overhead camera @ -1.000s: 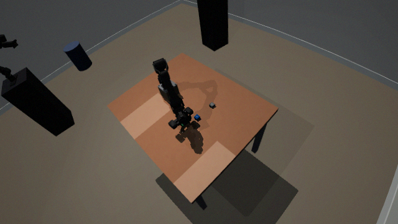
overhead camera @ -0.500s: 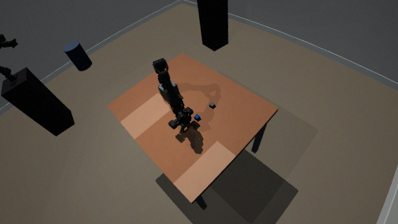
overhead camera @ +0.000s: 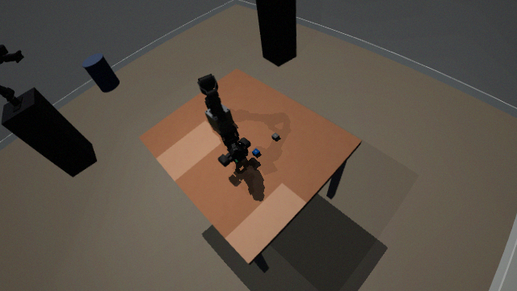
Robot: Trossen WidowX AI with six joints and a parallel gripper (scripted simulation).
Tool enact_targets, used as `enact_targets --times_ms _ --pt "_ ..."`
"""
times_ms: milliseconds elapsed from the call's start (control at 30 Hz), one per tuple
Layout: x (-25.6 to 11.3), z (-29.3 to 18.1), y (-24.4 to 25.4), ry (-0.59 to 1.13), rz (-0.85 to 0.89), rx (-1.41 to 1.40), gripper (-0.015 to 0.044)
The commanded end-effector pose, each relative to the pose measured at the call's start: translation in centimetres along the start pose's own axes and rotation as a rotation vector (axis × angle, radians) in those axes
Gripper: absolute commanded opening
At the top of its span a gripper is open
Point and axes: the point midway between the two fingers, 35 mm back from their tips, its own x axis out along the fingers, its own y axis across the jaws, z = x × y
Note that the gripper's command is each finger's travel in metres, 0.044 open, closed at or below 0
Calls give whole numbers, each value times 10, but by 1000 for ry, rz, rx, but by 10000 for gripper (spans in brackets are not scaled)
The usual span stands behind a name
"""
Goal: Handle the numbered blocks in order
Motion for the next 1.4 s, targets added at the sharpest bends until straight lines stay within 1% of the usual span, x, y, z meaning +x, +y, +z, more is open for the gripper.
enact_targets --times_ms 0,333,667,1000,1333,1367 --pt "-3 1 0 -4 -1 -4 120" --pt "-2 1 0 -4 -1 -4 120" --pt "12 1 0 -3 -1 -4 120" --pt "12 1 0 -3 -1 -4 120" --pt "12 1 0 -3 -1 -4 383" --pt "12 1 0 -3 -1 -4 400"
